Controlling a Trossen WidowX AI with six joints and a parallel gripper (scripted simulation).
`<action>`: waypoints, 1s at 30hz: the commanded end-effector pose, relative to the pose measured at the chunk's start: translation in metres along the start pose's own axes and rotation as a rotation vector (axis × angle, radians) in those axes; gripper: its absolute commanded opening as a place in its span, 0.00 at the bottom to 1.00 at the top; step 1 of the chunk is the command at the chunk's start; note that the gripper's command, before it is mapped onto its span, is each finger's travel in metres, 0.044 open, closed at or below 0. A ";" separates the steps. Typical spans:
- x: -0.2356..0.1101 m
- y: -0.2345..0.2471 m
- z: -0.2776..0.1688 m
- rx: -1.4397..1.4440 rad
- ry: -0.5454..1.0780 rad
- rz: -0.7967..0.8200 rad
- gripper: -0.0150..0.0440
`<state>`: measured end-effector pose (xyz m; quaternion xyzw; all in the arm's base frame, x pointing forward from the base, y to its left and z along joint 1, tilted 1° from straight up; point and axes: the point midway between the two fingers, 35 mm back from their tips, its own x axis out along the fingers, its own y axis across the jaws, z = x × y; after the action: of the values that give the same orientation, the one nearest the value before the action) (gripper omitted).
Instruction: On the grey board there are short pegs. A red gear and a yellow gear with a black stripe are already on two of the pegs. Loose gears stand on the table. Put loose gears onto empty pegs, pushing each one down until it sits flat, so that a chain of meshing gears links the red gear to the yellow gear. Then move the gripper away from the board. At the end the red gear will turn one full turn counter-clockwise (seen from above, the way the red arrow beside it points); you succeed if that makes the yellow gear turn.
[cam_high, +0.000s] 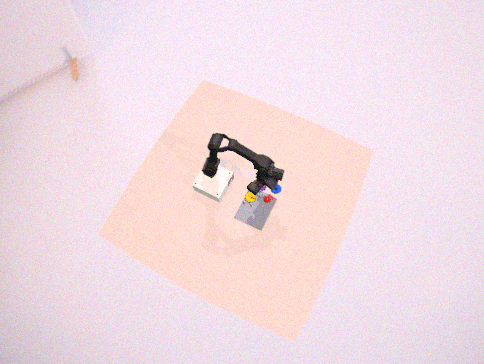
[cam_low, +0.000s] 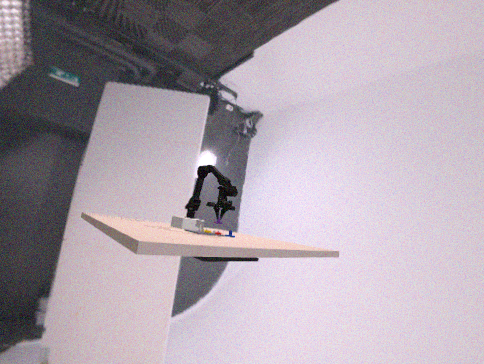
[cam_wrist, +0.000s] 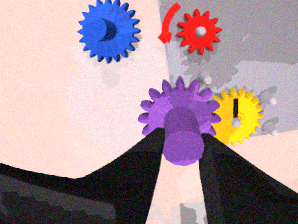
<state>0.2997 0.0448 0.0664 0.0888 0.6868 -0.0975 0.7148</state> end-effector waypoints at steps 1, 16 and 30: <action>0.005 -0.007 0.005 -0.007 0.001 0.002 0.25; 0.015 -0.027 0.017 -0.017 0.001 0.002 0.25; 0.014 -0.027 0.017 -0.017 0.001 0.002 0.25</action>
<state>0.3099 0.0135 0.0529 0.0841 0.6872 -0.0934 0.7156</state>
